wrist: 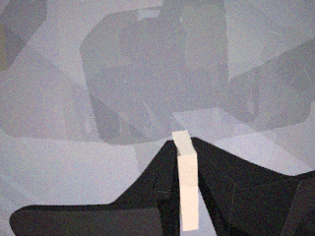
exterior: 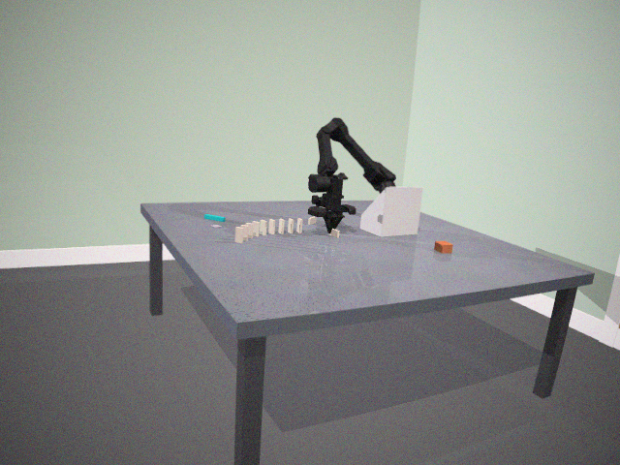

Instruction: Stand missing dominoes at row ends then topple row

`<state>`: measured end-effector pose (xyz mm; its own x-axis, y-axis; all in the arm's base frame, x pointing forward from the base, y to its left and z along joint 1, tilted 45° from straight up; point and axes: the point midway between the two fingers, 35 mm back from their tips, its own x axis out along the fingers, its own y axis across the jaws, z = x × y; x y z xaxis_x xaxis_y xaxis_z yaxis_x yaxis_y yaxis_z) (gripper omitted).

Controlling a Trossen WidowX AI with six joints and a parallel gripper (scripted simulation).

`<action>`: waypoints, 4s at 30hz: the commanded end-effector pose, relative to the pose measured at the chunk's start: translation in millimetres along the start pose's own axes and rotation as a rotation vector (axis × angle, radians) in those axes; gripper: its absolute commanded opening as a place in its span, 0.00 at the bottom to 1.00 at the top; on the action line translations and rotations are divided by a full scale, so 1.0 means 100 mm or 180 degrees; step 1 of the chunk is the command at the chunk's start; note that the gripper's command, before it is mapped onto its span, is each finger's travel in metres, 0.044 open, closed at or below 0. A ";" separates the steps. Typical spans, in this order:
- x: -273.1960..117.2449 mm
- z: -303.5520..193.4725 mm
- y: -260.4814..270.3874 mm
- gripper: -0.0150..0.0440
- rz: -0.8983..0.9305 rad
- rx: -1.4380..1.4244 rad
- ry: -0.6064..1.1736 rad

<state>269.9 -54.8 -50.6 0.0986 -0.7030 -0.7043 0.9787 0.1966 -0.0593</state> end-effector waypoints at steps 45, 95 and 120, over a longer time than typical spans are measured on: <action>-1.69 -2.06 0.55 0.29 0.0084 -0.6469 0.0029; -0.80 -3.15 0.55 0.29 0.1958 -0.7487 0.0372; -0.62 -3.25 0.54 0.29 0.3564 -0.7045 0.0041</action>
<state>258.6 224.5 -240.4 0.1819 0.0571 -0.9817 -0.8934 0.4265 -0.1408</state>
